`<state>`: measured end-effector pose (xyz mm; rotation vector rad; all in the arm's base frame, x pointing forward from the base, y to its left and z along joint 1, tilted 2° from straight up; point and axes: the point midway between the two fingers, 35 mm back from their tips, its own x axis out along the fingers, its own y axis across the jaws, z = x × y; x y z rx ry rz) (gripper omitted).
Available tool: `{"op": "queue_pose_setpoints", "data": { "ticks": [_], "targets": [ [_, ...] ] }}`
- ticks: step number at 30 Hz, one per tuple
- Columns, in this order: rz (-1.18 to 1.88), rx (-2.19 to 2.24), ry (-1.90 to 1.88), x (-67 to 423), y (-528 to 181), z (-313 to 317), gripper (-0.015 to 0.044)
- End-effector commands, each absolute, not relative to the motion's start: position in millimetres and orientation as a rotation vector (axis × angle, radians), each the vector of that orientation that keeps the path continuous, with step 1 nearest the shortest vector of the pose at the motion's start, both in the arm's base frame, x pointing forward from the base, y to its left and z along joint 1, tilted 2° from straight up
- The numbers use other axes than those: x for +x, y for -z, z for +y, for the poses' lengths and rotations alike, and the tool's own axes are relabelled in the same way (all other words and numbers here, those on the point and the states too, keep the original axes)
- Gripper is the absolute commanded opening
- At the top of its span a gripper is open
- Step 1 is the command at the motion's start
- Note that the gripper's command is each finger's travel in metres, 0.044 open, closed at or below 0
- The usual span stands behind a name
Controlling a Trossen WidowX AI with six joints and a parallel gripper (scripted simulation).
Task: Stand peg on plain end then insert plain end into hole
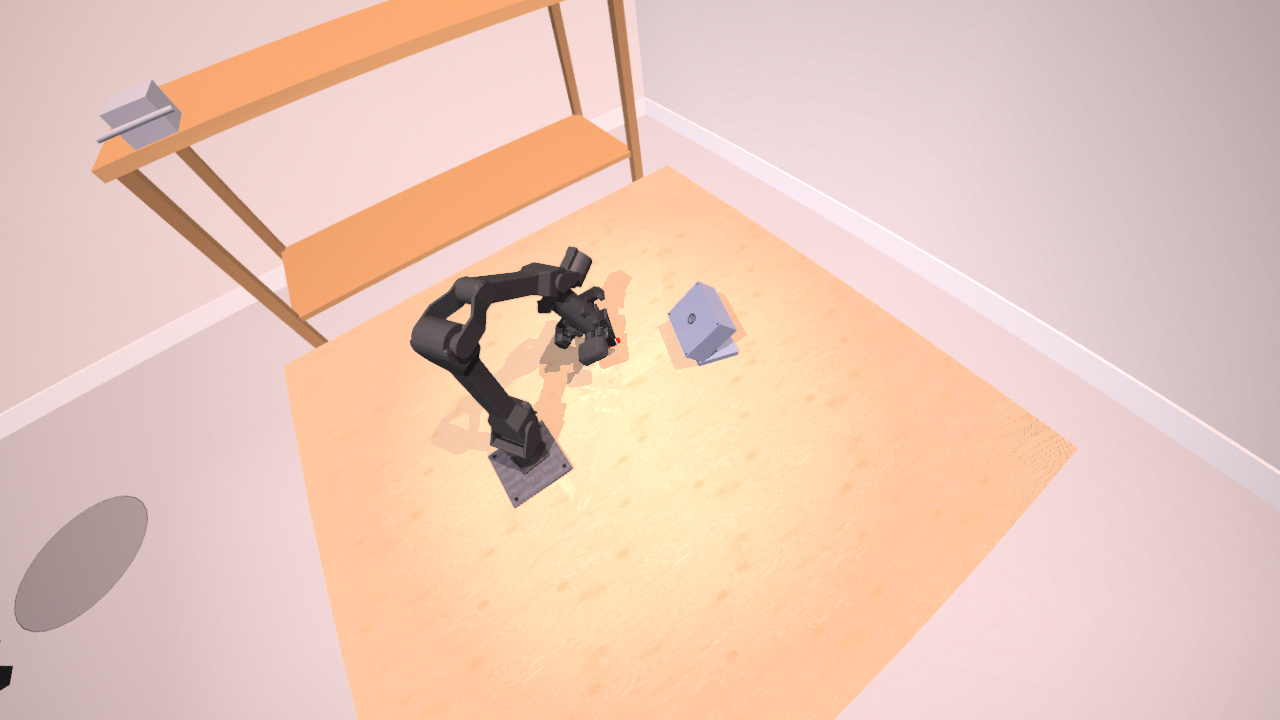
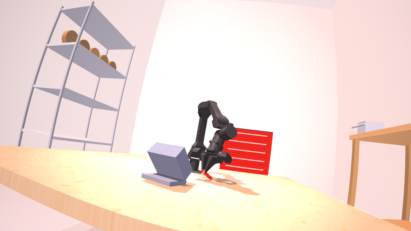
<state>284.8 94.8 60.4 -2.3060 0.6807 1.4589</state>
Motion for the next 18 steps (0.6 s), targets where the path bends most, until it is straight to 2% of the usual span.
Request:
{"op": "queue_pose_setpoints", "data": {
  "ticks": [1,18],
  "targets": [
    [0.693,-2.33,-1.425,281.9,-60.8,95.2,0.0051],
    [0.732,-2.452,-1.264,273.6,-66.3,100.8,0.0051]
  ]
}}
